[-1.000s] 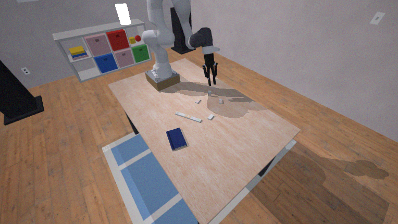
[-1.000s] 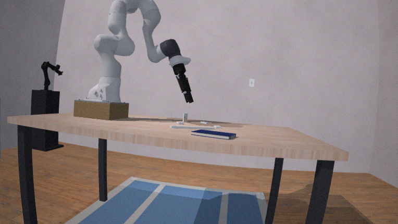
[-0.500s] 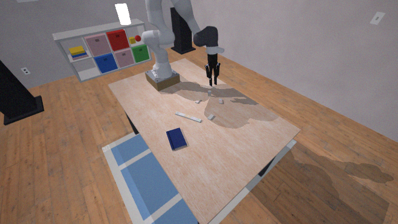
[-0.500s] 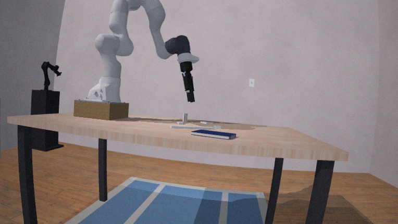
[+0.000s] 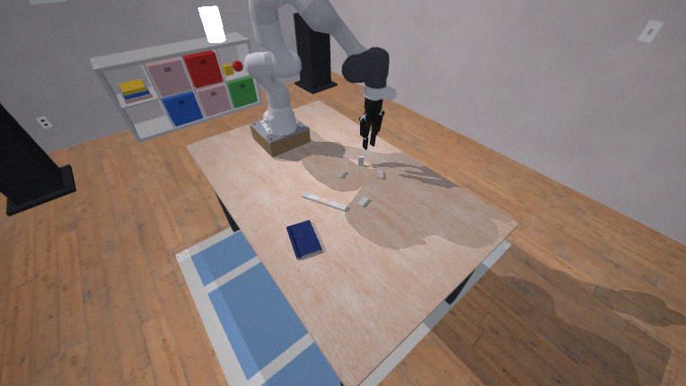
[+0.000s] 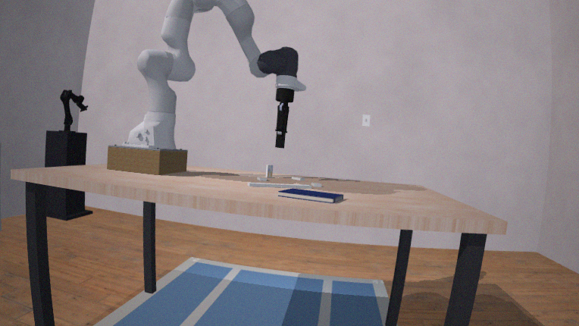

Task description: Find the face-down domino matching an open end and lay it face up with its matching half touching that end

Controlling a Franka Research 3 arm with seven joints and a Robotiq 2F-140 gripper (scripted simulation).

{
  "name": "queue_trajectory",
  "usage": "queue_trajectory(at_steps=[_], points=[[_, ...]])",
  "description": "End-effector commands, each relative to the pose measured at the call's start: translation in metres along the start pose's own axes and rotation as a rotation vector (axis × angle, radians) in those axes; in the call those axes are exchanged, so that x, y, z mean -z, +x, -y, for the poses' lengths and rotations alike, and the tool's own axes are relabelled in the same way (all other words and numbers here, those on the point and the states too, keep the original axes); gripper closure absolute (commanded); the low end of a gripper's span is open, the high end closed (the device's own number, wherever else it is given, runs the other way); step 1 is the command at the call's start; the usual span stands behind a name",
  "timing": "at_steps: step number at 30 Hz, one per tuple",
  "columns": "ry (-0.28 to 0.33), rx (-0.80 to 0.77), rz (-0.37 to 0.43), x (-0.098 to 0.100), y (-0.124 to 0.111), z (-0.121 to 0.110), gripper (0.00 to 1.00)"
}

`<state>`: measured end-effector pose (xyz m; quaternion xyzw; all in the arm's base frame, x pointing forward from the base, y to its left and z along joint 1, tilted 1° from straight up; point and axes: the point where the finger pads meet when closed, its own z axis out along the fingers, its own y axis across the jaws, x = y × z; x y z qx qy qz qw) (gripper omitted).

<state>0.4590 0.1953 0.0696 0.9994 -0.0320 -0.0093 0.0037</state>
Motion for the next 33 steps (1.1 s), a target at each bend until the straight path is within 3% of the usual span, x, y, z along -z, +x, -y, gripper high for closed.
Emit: queue_trajectory(at_steps=[1,33], points=[[-0.002,0.210,0.105,-0.0045,-0.0139,-0.0095,0.67],[0.002,0.217,0.119,-0.0043,-0.0137,-0.0098,0.67]])
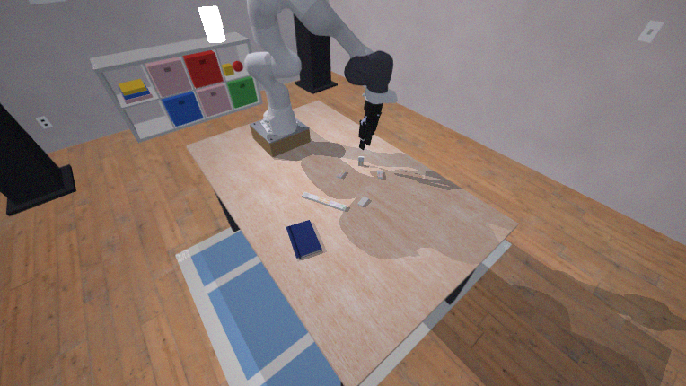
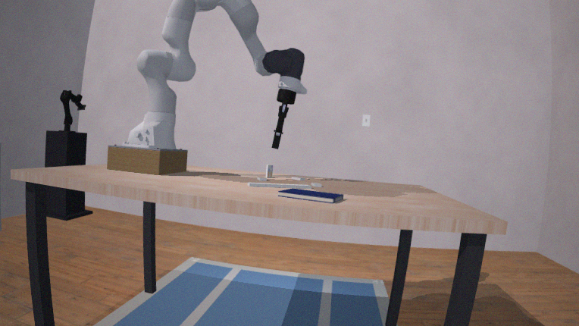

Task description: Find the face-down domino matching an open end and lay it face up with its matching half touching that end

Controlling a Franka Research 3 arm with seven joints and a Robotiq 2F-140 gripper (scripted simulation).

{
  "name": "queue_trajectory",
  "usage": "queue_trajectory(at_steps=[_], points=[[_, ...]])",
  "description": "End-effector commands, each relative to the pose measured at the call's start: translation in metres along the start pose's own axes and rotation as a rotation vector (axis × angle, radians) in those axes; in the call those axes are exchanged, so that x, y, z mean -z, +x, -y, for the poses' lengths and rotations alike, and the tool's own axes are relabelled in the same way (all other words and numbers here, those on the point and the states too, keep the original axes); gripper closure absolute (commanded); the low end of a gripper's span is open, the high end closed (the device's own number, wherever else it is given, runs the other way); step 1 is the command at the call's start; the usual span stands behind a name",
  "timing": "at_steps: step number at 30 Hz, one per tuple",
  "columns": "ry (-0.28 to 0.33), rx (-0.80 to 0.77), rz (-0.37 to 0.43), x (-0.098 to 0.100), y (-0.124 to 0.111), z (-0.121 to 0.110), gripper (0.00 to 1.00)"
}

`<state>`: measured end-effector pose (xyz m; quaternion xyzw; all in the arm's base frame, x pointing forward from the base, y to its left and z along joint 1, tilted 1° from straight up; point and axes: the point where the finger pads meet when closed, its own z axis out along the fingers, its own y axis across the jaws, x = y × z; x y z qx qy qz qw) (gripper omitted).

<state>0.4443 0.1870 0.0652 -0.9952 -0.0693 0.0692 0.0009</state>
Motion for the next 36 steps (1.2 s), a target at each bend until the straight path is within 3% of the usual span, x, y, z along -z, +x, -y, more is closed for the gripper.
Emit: queue_trajectory(at_steps=[1,15,18,20,22,28,36], points=[[-0.003,0.013,0.000,0.000,0.000,-0.001,0.67],[-0.001,0.016,0.000,0.000,0.000,0.000,0.67],[-0.007,0.145,-0.001,-0.005,-0.002,-0.003,0.67],[-0.007,0.145,-0.001,-0.005,-0.002,-0.003,0.67],[-0.016,0.336,-0.003,-0.011,-0.004,-0.006,0.67],[-0.042,0.547,0.002,-0.031,-0.010,-0.012,0.67],[-0.081,0.787,-0.004,-0.032,-0.009,-0.005,0.67]])
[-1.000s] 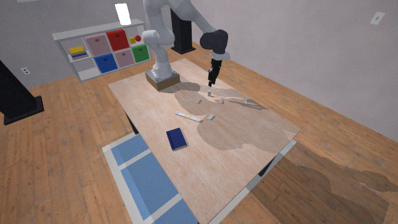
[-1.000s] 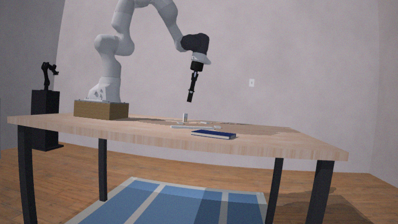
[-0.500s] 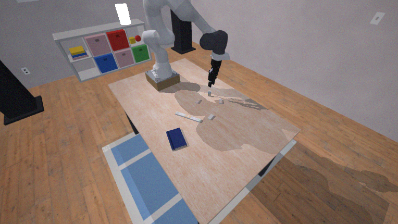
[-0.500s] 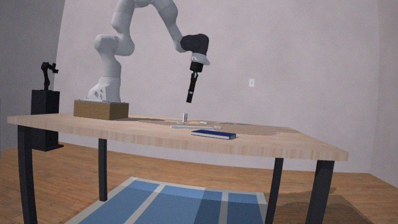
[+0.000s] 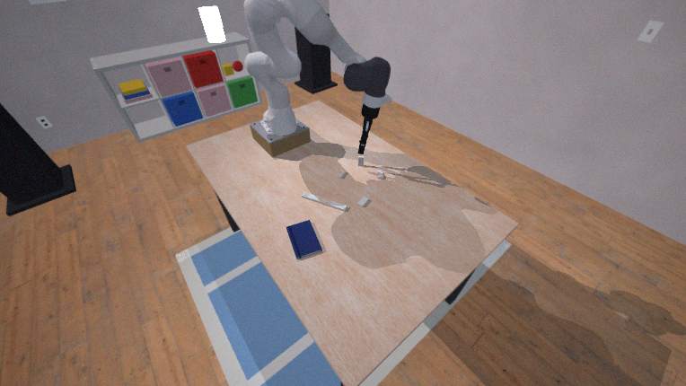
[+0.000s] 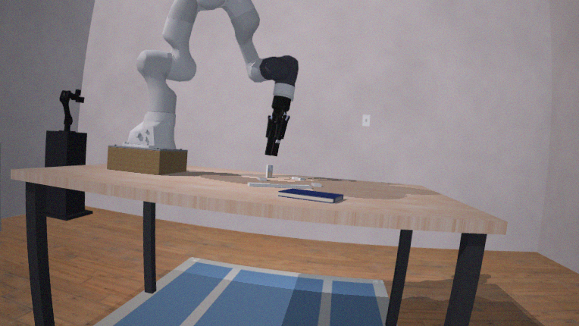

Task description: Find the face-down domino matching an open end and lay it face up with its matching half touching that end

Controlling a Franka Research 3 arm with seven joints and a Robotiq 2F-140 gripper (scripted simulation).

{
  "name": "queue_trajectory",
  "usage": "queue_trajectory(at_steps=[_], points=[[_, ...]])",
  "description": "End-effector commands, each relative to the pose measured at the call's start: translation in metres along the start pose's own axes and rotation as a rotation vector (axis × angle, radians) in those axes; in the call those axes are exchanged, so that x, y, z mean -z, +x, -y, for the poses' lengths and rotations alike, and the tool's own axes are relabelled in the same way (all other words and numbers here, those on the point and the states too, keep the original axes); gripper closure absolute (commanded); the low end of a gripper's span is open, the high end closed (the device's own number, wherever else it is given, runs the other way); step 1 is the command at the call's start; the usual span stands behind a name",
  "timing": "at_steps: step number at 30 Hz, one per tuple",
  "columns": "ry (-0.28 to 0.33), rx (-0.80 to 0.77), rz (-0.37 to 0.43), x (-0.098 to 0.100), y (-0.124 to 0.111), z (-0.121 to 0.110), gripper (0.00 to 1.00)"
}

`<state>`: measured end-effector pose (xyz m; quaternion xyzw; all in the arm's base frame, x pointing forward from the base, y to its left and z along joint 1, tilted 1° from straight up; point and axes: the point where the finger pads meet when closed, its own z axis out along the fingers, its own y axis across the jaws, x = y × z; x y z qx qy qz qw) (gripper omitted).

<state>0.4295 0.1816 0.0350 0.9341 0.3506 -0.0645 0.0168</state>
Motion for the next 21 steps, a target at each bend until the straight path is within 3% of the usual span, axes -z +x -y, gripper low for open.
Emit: queue_trajectory(at_steps=[1,2,16,18,21], points=[[-0.008,0.213,-0.012,0.0001,0.0007,-0.0025,0.67],[-0.025,0.303,-0.020,0.0005,0.0011,-0.0022,0.67],[-0.094,0.765,-0.050,0.0009,0.0015,-0.0019,0.67],[-0.094,0.765,-0.050,0.0009,0.0015,-0.0019,0.67],[-0.108,0.908,-0.063,0.0009,0.0015,-0.0019,0.67]])
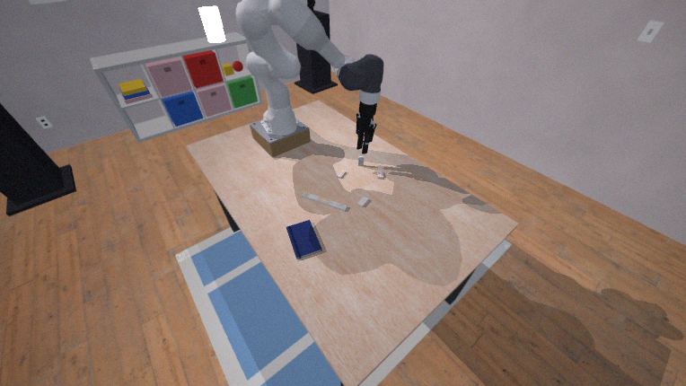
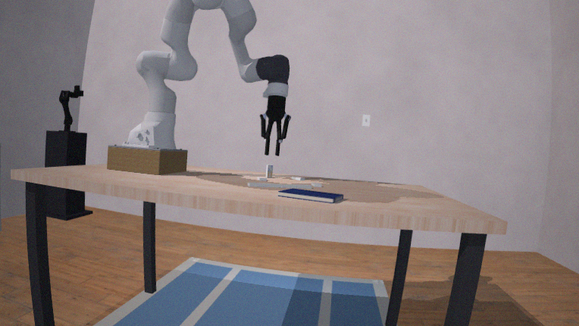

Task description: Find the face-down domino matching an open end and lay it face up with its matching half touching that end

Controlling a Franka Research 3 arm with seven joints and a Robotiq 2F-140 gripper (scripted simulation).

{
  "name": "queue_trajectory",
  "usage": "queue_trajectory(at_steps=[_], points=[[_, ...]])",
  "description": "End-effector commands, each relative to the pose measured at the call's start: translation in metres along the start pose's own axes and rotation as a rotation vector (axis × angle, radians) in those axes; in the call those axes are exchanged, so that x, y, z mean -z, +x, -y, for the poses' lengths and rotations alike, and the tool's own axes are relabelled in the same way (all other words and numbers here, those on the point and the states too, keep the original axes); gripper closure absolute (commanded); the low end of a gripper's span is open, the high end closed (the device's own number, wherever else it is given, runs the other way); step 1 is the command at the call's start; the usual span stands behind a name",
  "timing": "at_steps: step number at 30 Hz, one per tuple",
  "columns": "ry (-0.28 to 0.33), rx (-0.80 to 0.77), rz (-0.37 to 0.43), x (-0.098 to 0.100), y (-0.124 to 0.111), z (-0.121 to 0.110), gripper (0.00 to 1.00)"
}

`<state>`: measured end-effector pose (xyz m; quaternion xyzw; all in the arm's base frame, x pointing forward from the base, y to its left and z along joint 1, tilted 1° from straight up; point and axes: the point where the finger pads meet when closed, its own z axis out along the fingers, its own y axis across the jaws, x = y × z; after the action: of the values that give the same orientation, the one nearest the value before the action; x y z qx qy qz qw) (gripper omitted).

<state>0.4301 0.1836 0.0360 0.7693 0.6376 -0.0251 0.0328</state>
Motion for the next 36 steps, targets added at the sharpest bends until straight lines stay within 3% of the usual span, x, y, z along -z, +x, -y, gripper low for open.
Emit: queue_trajectory(at_steps=[1,26,36], points=[[-0.009,0.278,-0.027,-0.0006,-0.0020,-0.0023,0.67],[-0.029,0.957,-0.092,-0.0012,-0.0019,-0.0023,0.67],[-0.026,0.970,-0.094,-0.0044,-0.0019,-0.0021,0.67]])
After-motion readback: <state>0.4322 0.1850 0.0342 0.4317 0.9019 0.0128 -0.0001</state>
